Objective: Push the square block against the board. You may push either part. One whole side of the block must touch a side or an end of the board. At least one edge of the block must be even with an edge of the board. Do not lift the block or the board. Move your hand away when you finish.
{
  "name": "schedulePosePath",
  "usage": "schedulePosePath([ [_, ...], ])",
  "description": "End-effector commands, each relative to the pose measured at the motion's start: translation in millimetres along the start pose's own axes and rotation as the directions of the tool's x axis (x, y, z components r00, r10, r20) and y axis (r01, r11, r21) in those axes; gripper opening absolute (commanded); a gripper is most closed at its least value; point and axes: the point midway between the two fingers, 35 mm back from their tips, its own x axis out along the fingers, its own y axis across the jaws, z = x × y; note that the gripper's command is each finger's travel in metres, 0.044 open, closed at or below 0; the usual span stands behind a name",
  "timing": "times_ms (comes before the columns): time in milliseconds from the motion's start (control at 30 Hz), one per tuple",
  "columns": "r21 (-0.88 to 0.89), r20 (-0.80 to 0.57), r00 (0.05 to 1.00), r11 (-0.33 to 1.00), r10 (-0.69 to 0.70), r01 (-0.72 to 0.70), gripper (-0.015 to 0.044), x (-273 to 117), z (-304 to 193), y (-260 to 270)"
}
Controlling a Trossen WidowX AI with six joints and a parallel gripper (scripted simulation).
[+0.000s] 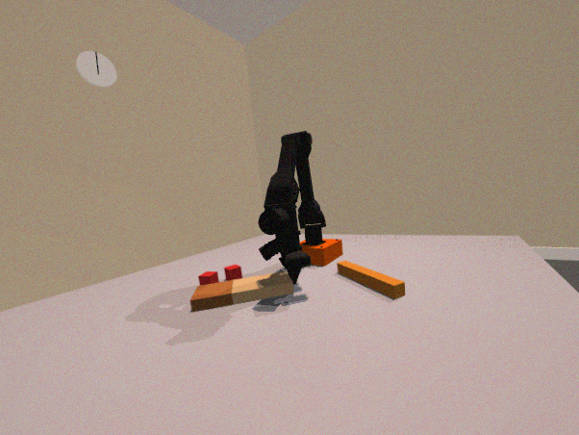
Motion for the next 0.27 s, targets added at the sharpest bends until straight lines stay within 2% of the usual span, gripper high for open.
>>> schedulePosePath([
  [0,-0.001,0.006,1.000,1.000,-0.003,0.003,0.0000,0.4,8.7,0.1],
  [233,-0.001,0.005,1.000,1.000,-0.002,0.002,0.0000,0.5,1.5,0.9],
])
